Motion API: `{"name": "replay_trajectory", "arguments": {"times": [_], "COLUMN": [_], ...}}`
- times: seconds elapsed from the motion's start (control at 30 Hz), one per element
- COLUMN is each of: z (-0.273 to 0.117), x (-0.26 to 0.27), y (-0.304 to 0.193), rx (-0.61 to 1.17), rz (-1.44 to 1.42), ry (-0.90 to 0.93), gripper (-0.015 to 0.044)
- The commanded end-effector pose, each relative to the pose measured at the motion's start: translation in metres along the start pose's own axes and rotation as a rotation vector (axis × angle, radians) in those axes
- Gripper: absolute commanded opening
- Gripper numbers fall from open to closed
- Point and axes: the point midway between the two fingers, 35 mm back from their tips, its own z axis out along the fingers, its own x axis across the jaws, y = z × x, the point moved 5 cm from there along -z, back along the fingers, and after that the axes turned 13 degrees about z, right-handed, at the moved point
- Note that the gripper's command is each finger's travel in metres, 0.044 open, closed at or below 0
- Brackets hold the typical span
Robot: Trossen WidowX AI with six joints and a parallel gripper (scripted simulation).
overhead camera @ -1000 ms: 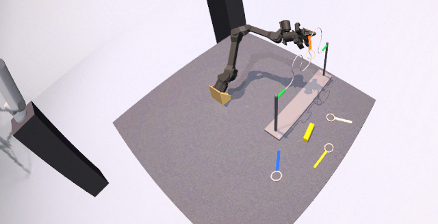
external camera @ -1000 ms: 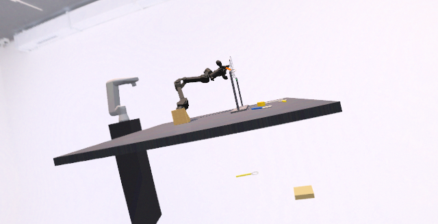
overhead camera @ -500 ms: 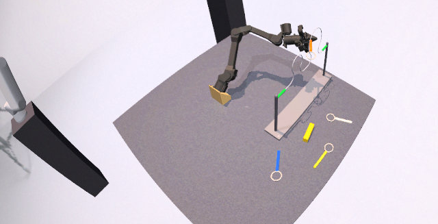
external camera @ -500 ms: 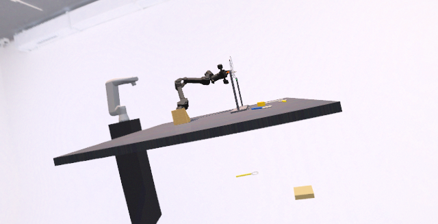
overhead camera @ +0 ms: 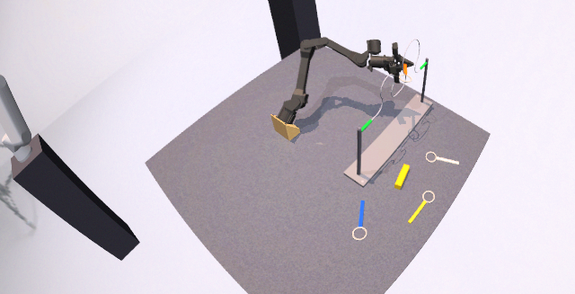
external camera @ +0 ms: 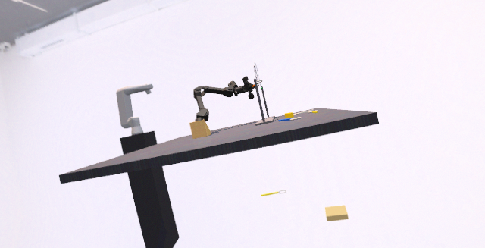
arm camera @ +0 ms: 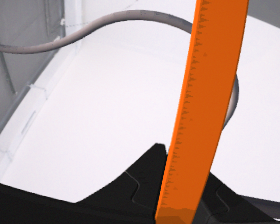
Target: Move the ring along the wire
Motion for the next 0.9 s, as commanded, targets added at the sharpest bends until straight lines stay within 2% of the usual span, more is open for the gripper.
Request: {"name": "replay_trajectory", "arguments": {"times": [0.0,0.87], "z": [-0.003,-0.031], "x": [-0.013,-0.076], "y": [0.005,0.053], "rx": [-0.001,0.001], "rz": [-0.078,-0.637], "ry": [-0.053,-0.385], "gripper": [-0.0150,-0.0150]}}
